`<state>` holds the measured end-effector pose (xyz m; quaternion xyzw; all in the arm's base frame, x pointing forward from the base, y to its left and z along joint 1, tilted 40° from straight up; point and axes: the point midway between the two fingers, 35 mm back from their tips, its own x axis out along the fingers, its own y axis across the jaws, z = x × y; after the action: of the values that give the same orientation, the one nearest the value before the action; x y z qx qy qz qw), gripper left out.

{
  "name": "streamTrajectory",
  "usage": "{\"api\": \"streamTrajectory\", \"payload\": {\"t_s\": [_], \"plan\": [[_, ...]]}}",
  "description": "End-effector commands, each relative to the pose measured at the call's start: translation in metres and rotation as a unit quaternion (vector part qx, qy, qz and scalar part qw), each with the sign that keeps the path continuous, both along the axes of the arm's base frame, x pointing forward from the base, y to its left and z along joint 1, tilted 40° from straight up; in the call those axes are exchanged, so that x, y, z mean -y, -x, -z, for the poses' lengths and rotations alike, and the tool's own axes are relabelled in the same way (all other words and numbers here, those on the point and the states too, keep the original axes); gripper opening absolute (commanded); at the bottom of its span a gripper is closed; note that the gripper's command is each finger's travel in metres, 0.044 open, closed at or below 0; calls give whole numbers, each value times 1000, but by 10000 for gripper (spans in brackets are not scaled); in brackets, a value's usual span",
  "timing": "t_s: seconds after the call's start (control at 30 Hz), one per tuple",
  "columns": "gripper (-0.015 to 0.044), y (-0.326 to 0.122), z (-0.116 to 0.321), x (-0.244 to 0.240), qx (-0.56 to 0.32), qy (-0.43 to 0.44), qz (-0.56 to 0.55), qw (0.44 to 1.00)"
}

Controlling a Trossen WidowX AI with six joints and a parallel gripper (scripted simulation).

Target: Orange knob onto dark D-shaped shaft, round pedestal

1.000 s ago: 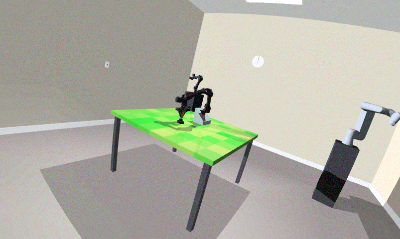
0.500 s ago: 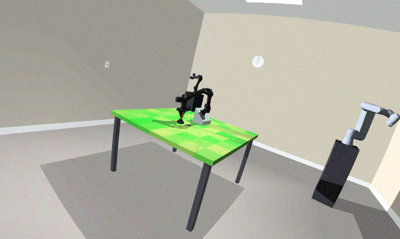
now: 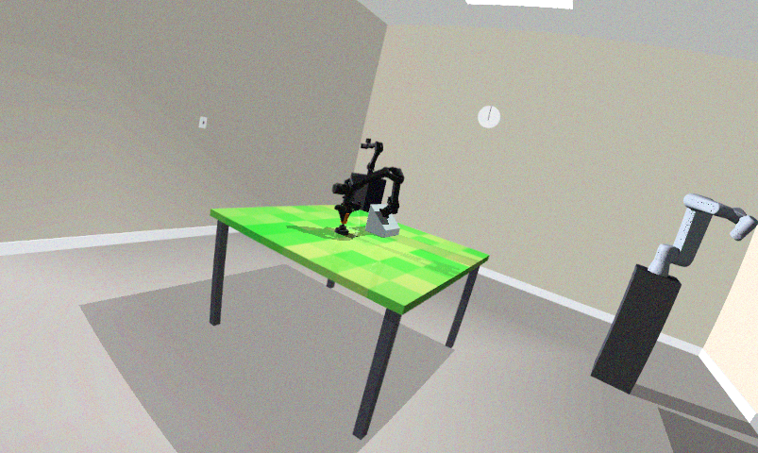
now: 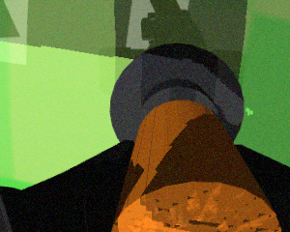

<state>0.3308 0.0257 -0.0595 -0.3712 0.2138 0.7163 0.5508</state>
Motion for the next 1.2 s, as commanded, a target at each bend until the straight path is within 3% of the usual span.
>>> {"api": "streamTrajectory", "payload": {"t_s": [0.0,1.17], "plan": [[0,0,0,-1,2,-2,-2,1000],[0,0,0,-1,68,-14,-82,994]]}}
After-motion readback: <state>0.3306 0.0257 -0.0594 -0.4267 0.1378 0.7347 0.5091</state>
